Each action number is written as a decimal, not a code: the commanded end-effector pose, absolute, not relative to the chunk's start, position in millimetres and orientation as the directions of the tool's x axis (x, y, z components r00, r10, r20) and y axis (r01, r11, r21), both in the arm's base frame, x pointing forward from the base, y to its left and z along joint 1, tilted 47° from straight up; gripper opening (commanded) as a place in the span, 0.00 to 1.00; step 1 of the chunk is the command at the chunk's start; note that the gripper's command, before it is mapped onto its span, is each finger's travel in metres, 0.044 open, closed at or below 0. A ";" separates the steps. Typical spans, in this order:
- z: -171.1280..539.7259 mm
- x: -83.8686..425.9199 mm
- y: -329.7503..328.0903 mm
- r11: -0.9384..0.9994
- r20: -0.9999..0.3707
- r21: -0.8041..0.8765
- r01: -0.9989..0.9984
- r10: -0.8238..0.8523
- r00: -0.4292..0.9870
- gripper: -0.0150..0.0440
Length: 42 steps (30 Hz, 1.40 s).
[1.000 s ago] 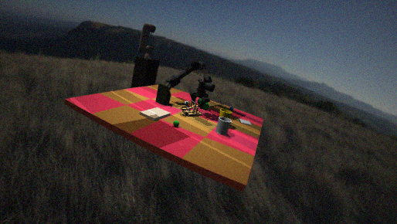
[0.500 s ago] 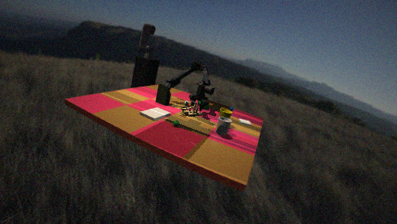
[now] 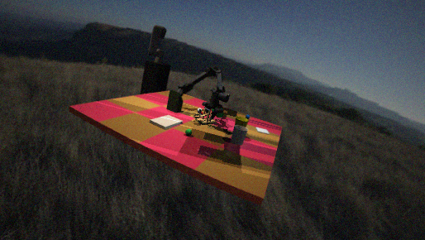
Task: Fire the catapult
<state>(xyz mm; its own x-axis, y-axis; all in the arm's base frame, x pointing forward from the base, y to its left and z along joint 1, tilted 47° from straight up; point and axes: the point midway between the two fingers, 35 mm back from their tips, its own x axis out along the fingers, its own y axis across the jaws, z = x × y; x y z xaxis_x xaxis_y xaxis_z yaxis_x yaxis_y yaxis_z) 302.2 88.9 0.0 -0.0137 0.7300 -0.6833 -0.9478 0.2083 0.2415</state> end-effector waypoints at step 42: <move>-34.0 315.0 -7.6 0.574 -0.684 0.625 -0.529 0.729 -0.017 0.25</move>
<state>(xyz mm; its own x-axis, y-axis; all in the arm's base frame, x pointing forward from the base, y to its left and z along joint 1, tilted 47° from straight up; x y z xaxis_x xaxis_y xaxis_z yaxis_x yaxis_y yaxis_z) 312.2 -3.6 -31.8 -0.0181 0.7343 -0.6786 -0.5436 0.5624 0.6231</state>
